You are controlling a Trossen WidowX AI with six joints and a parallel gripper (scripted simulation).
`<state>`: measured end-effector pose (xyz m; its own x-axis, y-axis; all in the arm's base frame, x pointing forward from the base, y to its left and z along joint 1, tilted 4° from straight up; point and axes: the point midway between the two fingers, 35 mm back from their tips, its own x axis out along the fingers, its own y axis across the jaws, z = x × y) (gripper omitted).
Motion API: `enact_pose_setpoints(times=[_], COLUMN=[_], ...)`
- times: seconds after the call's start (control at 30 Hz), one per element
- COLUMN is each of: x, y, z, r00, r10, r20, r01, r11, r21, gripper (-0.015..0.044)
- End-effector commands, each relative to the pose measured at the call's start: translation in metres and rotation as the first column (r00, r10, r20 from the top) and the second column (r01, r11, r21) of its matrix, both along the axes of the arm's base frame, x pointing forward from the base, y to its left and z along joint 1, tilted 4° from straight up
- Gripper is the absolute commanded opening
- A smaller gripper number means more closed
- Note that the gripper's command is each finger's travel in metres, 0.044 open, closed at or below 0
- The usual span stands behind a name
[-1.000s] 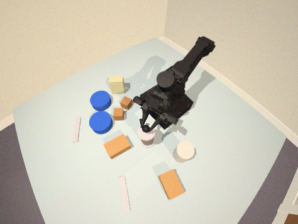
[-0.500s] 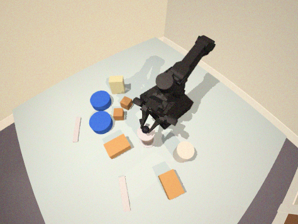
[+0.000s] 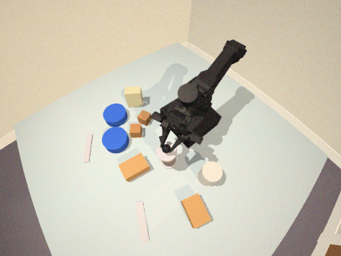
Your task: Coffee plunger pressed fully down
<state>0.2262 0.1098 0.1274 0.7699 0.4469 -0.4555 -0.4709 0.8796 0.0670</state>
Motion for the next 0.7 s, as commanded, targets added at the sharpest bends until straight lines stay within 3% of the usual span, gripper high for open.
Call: enact_pose_setpoints(times=[0.0, 0.2, 0.6, 0.67], x=[-0.0002, -0.0002, -0.0002, -0.0002], y=[-0.0001, -0.0001, -0.0001, -0.0001], z=[-0.0001, -0.0001, -0.0001, -0.0001], r00=[1.000, 1.000, 1.000, 1.000], r10=[0.000, 0.000, 0.000, 0.000], r20=[-0.001, -0.001, -0.001, -0.001], r01=[0.000, 0.000, 0.000, 0.000], r11=[1.000, 1.000, 1.000, 1.000], r21=[0.000, 0.000, 0.000, 0.000], gripper=[0.0126, 0.0126, 0.0440, 0.0440])
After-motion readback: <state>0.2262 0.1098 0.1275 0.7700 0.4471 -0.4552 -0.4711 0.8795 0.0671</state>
